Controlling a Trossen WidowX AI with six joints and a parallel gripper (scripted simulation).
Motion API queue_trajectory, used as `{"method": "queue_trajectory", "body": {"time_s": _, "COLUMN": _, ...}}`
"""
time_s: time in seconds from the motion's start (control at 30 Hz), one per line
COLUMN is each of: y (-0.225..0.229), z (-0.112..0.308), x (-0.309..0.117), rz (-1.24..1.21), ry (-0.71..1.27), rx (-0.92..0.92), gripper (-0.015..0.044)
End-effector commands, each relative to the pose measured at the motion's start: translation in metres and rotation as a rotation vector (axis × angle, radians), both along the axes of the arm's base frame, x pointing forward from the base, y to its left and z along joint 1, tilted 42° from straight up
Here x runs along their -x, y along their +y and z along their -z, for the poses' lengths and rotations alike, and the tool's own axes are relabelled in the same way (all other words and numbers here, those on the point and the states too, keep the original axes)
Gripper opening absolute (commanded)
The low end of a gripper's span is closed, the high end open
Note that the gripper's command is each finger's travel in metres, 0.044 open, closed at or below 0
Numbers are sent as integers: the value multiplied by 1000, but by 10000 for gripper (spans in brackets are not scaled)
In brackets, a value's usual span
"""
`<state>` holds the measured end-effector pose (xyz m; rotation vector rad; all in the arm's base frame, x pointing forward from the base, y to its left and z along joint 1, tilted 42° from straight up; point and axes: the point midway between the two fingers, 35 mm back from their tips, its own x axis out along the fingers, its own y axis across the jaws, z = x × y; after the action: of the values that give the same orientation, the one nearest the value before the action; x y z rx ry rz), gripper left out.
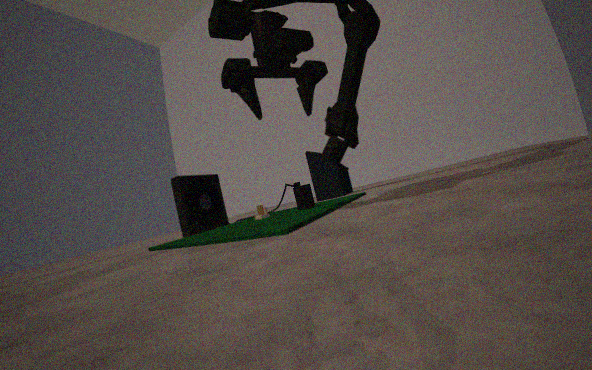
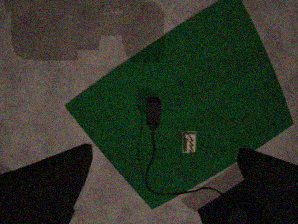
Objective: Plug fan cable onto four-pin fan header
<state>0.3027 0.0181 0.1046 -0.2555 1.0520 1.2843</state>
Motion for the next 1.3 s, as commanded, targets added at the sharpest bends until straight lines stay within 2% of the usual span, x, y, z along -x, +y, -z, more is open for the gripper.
{"method": "queue_trajectory", "body": {"time_s": 0.0, "y": 13, "z": 17, "x": 0, "rz": -10, "ry": 9, "rx": 0, "gripper": 440}}
{"method": "queue_trajectory", "body": {"time_s": 0.2, "y": 63, "z": 72, "x": 10, "rz": -11, "ry": 9, "rx": -6, "gripper": 440}}
{"method": "queue_trajectory", "body": {"time_s": 1.27, "y": 92, "z": 104, "x": 15, "rz": -11, "ry": 9, "rx": -8, "gripper": 440}}
